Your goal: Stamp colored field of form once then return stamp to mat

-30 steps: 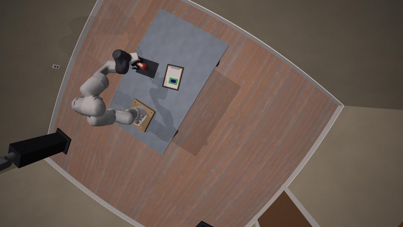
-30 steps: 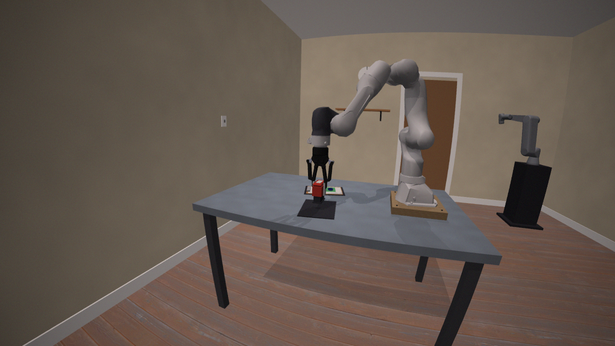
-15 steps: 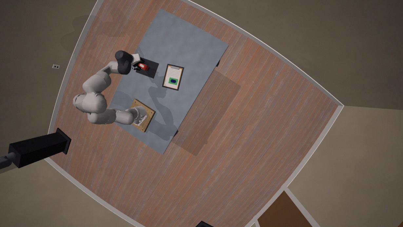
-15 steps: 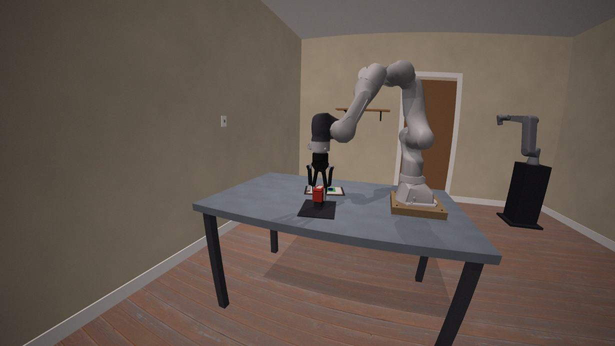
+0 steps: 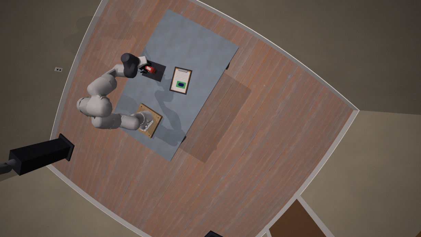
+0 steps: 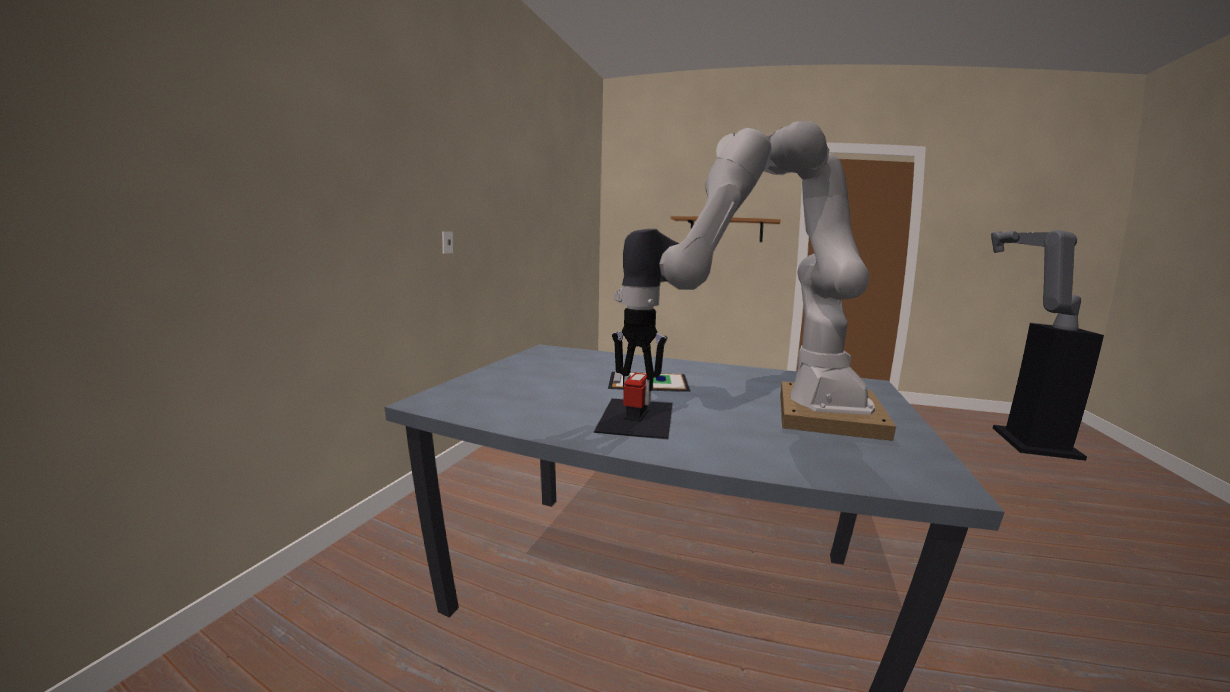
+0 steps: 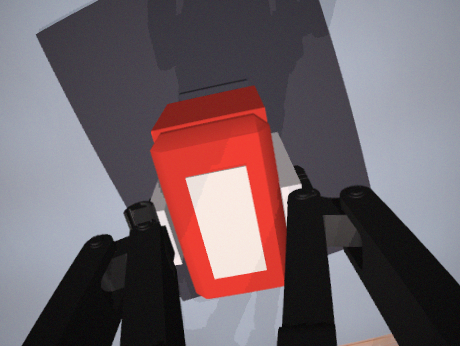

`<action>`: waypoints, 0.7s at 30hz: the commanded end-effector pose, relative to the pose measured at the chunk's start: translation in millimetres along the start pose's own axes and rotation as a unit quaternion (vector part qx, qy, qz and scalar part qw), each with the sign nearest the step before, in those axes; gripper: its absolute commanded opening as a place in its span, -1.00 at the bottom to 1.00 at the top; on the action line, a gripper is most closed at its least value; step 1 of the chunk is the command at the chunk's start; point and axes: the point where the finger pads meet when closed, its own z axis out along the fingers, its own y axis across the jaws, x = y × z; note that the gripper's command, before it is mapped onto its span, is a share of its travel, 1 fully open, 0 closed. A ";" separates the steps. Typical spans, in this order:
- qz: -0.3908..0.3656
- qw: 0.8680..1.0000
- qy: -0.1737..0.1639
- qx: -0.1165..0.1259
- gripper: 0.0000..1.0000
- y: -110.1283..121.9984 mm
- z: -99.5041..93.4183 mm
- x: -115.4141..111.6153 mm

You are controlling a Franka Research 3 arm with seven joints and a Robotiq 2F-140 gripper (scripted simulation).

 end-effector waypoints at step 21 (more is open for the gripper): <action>0.001 1.000 0.000 0.002 0.03 -0.7 2.8 -0.2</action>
